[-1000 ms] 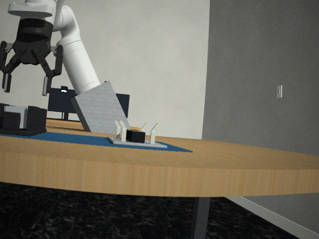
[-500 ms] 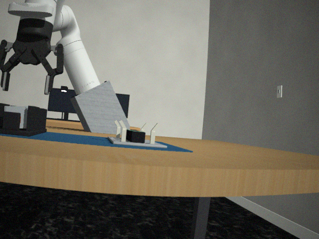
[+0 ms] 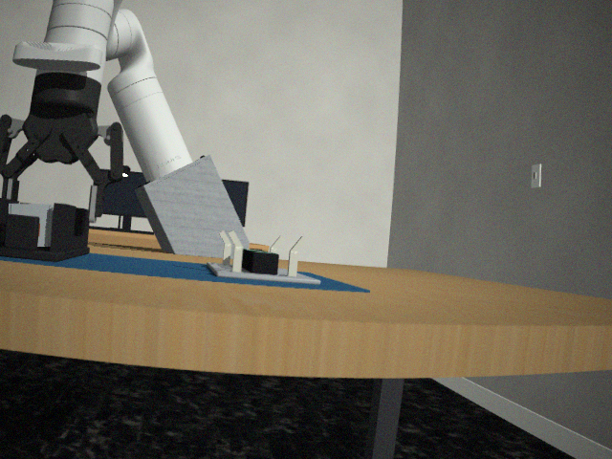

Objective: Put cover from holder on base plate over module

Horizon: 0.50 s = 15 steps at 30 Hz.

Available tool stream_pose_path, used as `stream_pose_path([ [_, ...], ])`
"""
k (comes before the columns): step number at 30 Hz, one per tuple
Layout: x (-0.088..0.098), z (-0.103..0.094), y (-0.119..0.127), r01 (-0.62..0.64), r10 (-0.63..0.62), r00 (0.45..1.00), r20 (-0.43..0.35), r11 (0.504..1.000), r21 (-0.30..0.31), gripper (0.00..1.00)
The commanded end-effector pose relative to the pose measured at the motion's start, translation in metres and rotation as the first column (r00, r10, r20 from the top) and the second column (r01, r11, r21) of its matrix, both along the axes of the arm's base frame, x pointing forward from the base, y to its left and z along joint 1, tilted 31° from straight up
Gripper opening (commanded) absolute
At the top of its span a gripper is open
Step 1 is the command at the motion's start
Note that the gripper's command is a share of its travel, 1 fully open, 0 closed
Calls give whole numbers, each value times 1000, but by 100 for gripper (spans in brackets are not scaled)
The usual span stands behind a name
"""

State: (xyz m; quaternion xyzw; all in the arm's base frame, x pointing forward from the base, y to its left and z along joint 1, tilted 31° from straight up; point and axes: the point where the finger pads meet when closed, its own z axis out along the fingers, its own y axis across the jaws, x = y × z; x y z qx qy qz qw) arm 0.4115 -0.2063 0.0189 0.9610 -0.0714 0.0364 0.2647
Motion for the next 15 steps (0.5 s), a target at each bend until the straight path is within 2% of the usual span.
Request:
stream_pose_path([
  [1,-4,-2,-8,16,-16,1000,-5,1000,-4,100],
  [15,-4,-8,-13,16,-16,1000,-5,1000,-4,100],
])
